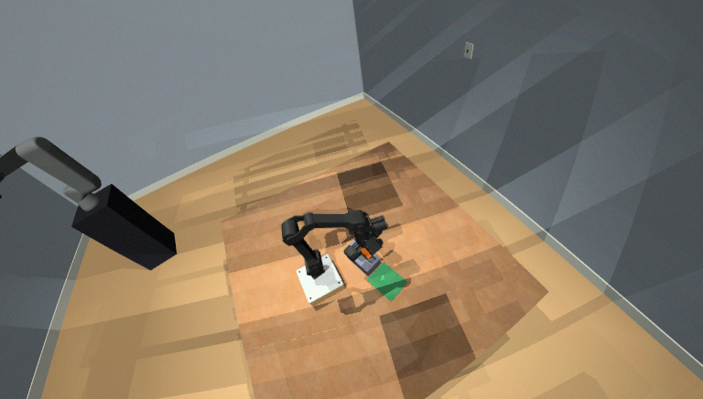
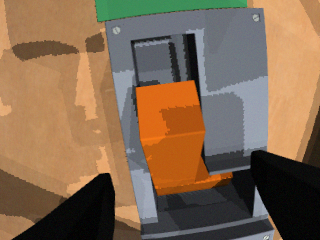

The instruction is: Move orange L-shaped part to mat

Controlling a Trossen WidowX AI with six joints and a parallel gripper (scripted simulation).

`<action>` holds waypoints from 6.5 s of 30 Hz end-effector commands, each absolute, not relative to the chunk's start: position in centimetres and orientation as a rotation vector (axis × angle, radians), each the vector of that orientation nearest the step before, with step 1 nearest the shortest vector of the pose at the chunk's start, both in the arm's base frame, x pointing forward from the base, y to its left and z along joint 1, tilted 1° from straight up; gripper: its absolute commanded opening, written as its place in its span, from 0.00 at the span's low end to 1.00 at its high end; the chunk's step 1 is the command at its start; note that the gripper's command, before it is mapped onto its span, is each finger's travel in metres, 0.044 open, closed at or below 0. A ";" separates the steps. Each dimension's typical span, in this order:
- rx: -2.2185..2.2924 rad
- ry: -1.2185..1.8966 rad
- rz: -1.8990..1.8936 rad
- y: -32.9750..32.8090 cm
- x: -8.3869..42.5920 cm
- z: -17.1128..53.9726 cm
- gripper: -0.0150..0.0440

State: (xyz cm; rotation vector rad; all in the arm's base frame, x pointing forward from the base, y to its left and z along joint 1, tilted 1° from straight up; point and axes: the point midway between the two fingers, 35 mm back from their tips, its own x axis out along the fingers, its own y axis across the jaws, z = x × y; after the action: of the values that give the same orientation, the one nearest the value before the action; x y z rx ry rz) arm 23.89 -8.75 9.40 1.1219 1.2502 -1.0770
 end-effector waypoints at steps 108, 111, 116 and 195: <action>1.125 1.255 -1.088 -8.8 23.8 12.2 0.25; 1.125 1.255 -1.088 -8.8 23.8 12.7 0.25; 1.125 1.255 -1.088 -8.8 23.7 13.5 0.25; 1.112 1.243 -1.097 -25.5 24.5 10.3 0.25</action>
State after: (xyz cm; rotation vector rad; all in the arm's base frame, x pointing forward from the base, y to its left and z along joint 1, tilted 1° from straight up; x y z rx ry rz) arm 24.59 -25.46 11.15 1.1162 1.2315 -1.0981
